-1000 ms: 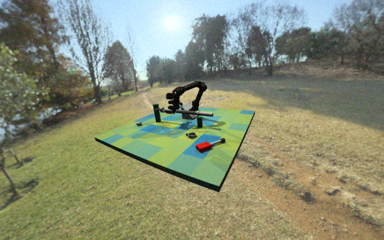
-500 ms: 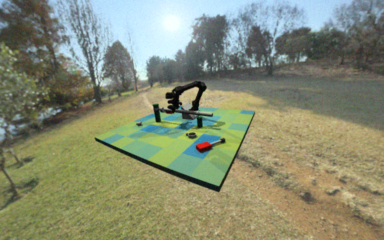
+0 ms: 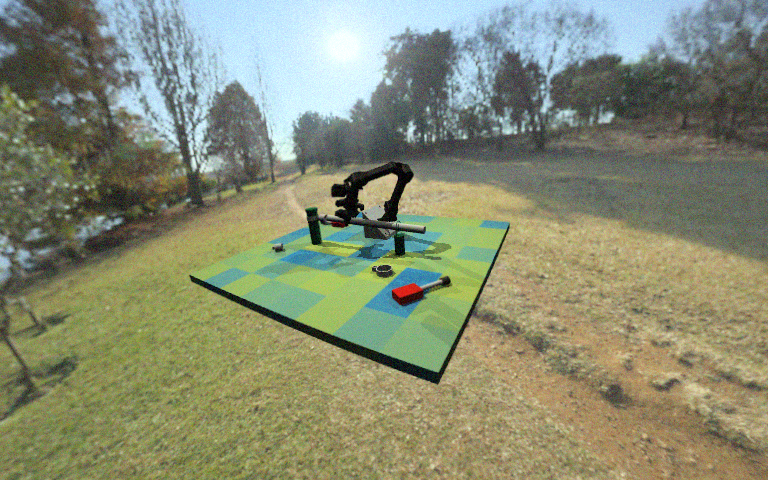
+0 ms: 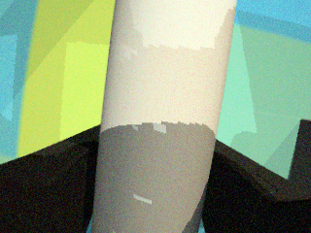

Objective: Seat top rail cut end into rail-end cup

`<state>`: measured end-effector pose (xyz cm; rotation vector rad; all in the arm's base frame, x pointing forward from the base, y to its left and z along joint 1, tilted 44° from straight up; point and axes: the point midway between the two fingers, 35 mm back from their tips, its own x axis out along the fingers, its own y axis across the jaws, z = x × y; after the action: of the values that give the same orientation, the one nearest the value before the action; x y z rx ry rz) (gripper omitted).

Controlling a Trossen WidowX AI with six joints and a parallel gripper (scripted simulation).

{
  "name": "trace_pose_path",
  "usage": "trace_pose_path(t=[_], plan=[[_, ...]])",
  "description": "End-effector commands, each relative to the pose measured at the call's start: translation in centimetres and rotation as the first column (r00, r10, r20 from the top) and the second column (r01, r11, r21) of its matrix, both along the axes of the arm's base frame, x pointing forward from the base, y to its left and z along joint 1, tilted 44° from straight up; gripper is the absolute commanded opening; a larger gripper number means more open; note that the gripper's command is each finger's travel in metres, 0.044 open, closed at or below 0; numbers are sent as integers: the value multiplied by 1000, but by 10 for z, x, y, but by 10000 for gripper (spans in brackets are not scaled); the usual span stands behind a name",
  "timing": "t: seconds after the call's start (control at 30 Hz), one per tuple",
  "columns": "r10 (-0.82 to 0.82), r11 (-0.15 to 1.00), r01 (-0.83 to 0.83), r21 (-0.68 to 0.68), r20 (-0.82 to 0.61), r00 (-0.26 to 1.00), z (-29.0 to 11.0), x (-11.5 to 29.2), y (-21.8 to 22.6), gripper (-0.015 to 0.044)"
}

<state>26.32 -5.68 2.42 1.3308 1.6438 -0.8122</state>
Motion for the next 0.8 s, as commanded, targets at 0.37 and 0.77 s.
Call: trace_pose_path(t=[0.37, 0.77], plan=[[-3, 1000, 3, -11, 6, 1000, -1, 2, -2, 0], [-2, 1000, 2, -3, 1, 1000, -13, 3, -14, 0]])
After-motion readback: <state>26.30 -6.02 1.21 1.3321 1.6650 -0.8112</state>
